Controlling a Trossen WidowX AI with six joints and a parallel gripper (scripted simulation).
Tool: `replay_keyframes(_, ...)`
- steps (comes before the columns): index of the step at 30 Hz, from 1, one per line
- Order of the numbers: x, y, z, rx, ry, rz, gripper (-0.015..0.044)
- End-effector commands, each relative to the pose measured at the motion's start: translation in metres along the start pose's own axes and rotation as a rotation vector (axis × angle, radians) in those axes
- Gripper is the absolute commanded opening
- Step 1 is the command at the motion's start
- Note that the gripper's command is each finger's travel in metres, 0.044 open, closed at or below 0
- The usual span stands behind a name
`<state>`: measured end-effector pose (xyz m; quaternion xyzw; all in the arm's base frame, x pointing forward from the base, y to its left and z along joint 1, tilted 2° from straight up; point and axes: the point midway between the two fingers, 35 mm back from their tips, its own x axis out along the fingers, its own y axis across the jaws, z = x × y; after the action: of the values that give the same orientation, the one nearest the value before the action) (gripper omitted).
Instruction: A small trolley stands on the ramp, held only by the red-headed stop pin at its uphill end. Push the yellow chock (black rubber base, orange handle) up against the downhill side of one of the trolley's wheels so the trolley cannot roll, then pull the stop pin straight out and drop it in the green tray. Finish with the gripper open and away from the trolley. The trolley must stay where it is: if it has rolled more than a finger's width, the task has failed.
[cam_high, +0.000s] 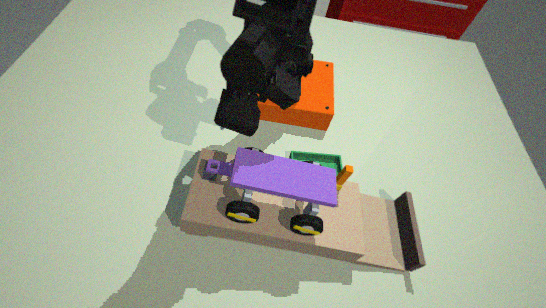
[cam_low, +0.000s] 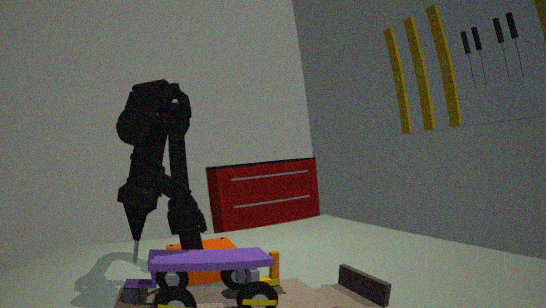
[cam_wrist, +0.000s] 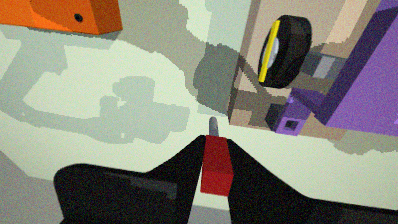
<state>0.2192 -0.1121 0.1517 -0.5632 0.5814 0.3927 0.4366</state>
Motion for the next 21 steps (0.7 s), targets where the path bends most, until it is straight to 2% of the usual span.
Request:
replay_keyframes(1, -0.002, 0.001, 0.012, 0.001, 0.007, -0.002, 0.0)
replay_keyframes(21, -0.012, -0.001, 0.088, 0.001, 0.0, -0.002, 0.0)
